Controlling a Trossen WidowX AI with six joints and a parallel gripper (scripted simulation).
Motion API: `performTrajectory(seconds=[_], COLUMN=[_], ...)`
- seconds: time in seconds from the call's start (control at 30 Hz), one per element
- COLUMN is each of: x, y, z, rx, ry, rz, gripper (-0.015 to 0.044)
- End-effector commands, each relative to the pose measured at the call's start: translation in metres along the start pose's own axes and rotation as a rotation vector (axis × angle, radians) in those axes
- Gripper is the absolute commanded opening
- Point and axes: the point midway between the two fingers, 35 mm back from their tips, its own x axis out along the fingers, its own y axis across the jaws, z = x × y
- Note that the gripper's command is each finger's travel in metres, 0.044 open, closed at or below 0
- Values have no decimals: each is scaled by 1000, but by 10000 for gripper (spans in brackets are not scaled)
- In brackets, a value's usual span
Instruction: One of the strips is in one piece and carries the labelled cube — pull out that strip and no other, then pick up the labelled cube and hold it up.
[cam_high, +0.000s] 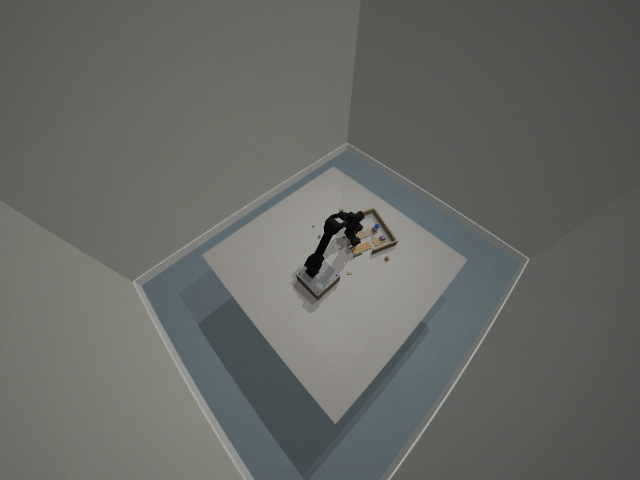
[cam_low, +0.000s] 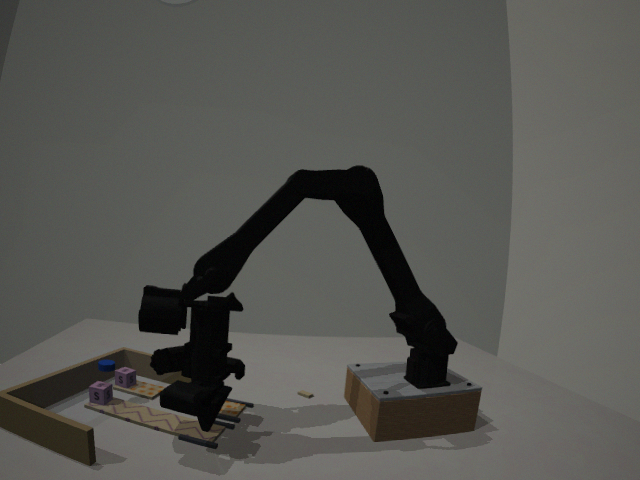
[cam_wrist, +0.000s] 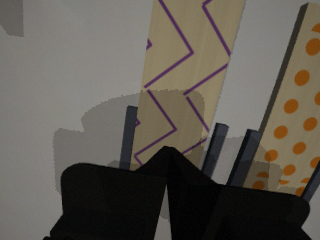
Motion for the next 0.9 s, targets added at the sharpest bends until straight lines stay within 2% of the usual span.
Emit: performTrajectory(seconds=[0.0, 0.4, 0.87], x=[4, -5, 2], y=[-1, 0, 0], z=[-9, 3, -15], rx=[3, 3, 3], ry=[19, 18, 20], rz=[-3, -3, -3], gripper=[0, 0, 0])
